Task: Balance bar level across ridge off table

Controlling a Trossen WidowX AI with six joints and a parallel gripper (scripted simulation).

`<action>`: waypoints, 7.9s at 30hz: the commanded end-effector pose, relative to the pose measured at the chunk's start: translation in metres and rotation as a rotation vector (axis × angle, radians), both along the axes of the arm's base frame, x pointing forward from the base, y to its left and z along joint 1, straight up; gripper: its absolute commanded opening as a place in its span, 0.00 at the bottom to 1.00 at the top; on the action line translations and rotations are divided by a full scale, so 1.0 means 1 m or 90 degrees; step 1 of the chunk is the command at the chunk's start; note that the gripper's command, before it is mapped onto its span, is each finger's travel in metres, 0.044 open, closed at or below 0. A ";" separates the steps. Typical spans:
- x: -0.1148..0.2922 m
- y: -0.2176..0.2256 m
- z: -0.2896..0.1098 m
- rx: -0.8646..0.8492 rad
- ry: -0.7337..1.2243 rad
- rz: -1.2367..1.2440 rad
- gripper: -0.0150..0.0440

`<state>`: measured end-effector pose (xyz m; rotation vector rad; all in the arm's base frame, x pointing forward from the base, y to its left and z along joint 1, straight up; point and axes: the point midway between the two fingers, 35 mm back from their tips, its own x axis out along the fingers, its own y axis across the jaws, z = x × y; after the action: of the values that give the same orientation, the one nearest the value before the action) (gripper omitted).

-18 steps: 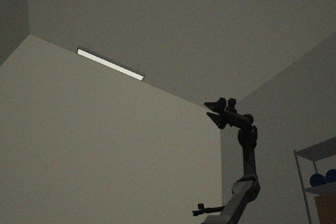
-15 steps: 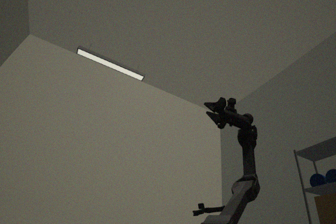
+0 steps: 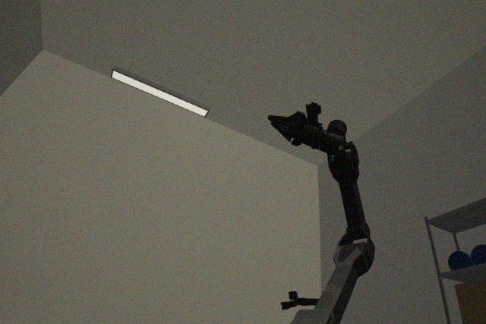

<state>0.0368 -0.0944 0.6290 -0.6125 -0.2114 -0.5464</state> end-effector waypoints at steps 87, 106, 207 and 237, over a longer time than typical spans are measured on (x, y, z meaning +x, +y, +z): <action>0.255 -0.012 -0.559 0.344 1.160 0.148 0.79; 0.255 -0.012 -0.581 0.344 1.160 0.148 0.79; 0.258 0.142 -0.479 0.688 1.000 -0.097 0.25; 0.256 0.165 -0.514 0.722 0.980 -0.122 0.25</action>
<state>0.2927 0.0695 0.1190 0.1882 1.5354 -0.1782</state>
